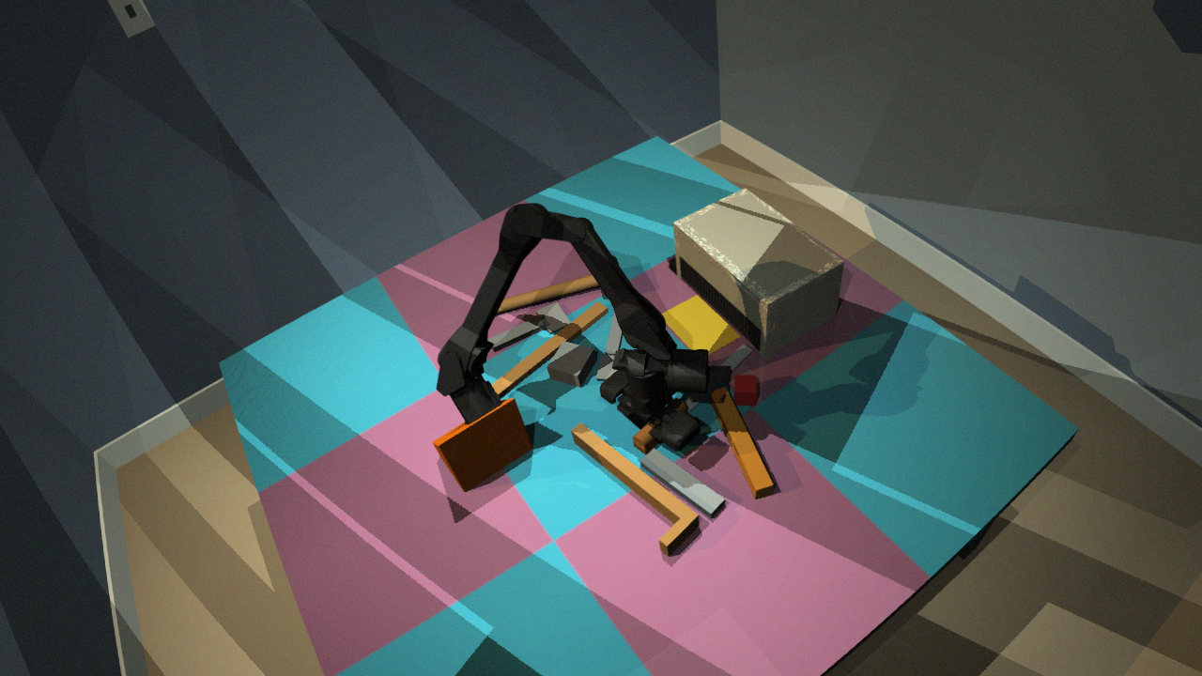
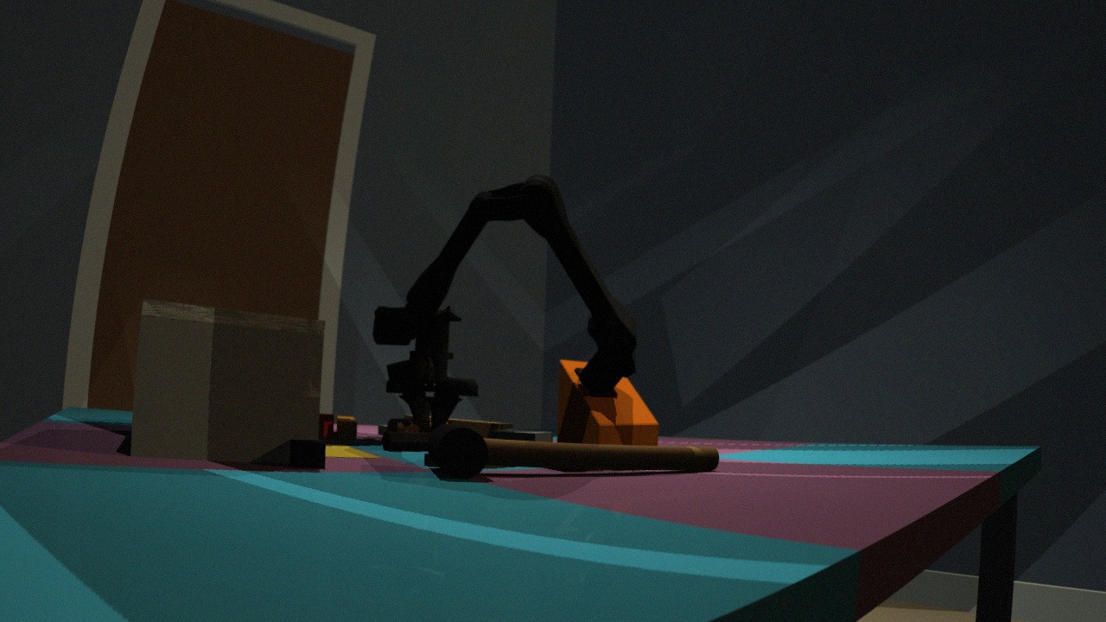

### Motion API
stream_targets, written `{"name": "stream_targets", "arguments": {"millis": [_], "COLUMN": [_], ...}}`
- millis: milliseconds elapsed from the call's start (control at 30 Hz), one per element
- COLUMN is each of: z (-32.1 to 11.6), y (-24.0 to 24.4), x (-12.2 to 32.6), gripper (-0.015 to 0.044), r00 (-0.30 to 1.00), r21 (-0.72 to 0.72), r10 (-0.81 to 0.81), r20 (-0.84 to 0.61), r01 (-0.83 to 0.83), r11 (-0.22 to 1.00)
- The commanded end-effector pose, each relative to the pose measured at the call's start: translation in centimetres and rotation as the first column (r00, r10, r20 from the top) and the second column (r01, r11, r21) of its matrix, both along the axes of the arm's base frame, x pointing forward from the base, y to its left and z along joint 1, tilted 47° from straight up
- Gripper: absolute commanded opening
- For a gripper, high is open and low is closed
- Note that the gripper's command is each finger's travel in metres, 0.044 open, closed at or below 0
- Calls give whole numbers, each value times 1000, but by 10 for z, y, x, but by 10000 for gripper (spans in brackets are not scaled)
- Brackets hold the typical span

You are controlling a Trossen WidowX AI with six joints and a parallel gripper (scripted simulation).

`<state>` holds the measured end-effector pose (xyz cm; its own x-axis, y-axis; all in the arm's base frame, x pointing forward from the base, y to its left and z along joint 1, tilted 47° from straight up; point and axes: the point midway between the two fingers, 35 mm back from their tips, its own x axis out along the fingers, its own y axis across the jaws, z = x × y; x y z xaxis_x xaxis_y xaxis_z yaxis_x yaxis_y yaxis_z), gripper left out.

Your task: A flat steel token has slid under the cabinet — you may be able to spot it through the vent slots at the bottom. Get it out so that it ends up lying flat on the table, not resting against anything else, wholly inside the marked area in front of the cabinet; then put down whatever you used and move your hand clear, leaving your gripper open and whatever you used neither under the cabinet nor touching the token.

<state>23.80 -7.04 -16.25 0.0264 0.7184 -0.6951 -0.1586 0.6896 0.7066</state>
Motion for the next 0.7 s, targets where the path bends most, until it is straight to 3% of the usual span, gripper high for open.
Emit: {"name": "stream_targets", "arguments": {"millis": [0,100,600,667], "z": [0,0,-3,-1], "y": [0,0,3,2], "x": [0,0,-2,-1], "gripper": [200,270,270,217], "r00": [1000,1000,1000,1000], "r21": [0,-3,-3,-5], "r10": [0,-2,-2,2], "r20": [0,2,2,5], "r01": [0,3,2,-2], "r11": [1000,1000,1000,1000]}}
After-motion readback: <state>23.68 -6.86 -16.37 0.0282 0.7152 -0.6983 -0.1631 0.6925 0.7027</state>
